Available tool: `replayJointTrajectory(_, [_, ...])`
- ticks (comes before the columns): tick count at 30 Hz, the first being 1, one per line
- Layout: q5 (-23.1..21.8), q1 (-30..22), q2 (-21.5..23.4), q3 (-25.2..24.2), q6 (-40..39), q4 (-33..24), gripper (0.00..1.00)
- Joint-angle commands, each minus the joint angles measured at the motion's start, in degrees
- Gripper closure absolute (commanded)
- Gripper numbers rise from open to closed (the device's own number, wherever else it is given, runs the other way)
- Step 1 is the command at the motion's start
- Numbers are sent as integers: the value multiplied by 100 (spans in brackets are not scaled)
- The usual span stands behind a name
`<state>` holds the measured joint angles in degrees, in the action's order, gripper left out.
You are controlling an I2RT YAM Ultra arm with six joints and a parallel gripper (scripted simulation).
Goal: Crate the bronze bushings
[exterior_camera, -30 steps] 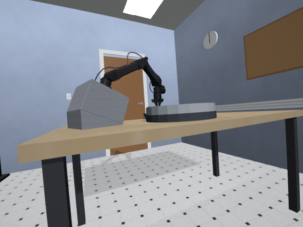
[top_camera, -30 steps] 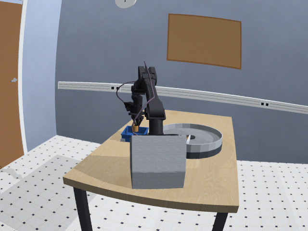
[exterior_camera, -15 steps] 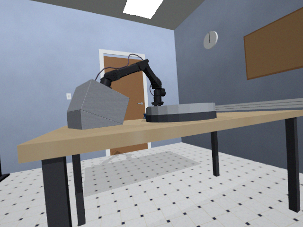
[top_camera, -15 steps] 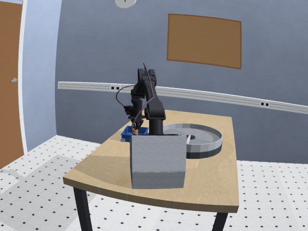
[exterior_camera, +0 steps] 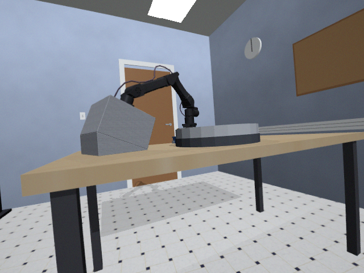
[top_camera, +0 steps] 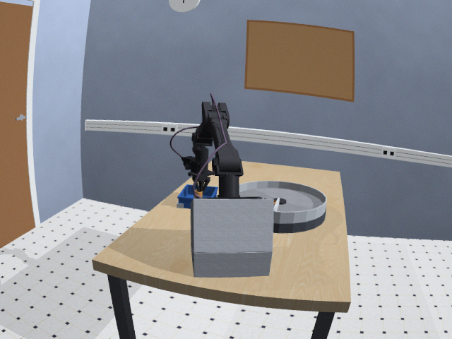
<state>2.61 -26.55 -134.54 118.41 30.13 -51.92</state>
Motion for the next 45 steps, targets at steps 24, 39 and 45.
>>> replayJointTrajectory(24, [-70,24,27,63,23,61,100])
replayJointTrajectory(39, [-75,72,-15,-161,50,150,100])
replayJointTrajectory(45, [-74,74,23,-32,43,164,100])
